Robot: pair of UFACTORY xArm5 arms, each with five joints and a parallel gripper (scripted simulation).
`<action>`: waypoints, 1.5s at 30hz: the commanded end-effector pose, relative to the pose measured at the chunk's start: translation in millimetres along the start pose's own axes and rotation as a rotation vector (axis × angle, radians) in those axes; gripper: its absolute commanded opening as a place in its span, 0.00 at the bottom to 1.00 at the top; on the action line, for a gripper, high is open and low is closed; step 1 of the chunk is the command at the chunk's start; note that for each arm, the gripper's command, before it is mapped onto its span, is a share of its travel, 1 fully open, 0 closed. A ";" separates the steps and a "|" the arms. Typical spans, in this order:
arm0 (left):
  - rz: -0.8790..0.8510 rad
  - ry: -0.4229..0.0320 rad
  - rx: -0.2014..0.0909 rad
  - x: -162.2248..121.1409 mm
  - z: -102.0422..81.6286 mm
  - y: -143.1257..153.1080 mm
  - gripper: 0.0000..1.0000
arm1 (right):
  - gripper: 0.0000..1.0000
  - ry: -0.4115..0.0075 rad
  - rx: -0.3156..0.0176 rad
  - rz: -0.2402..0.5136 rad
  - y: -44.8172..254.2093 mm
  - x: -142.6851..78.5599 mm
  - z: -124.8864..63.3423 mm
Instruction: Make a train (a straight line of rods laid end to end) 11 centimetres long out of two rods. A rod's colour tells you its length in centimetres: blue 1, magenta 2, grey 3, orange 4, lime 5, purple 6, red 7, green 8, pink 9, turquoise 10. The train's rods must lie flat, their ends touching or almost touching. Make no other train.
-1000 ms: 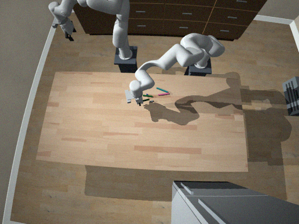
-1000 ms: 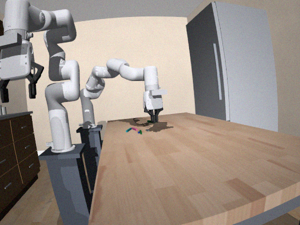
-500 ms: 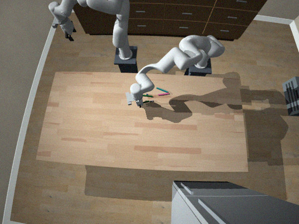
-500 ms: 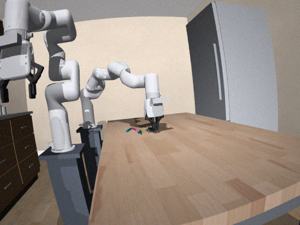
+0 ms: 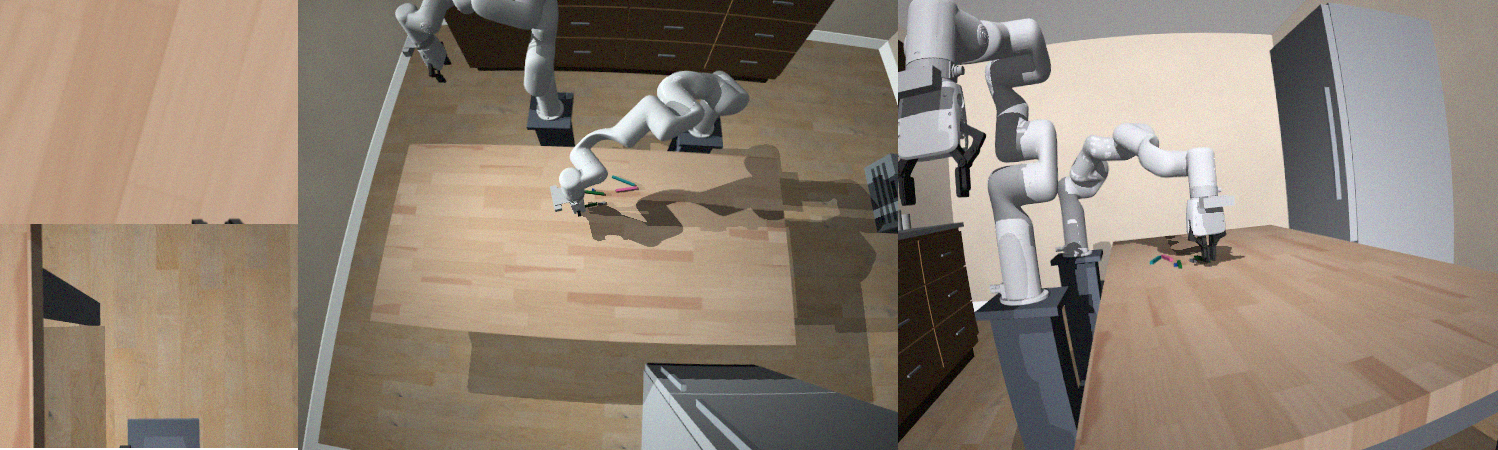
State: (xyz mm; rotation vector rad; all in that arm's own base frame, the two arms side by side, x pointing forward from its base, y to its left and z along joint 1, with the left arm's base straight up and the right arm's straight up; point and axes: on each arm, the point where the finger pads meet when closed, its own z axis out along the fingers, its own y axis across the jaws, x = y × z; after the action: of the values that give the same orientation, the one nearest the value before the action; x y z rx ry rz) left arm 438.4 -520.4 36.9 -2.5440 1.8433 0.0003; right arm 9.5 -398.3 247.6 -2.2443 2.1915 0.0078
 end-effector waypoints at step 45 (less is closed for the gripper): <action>0.000 0.006 0.003 1.8 7.6 -0.7 0.06 | 1.00 0.007 0.000 0.000 0.0 1.6 -2.4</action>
State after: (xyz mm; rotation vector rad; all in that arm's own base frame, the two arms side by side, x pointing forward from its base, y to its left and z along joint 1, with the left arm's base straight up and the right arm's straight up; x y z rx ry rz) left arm 438.2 -520.3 26.7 -2.5439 1.8432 0.0011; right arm 9.5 -398.3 247.6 -2.2443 2.1915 0.0078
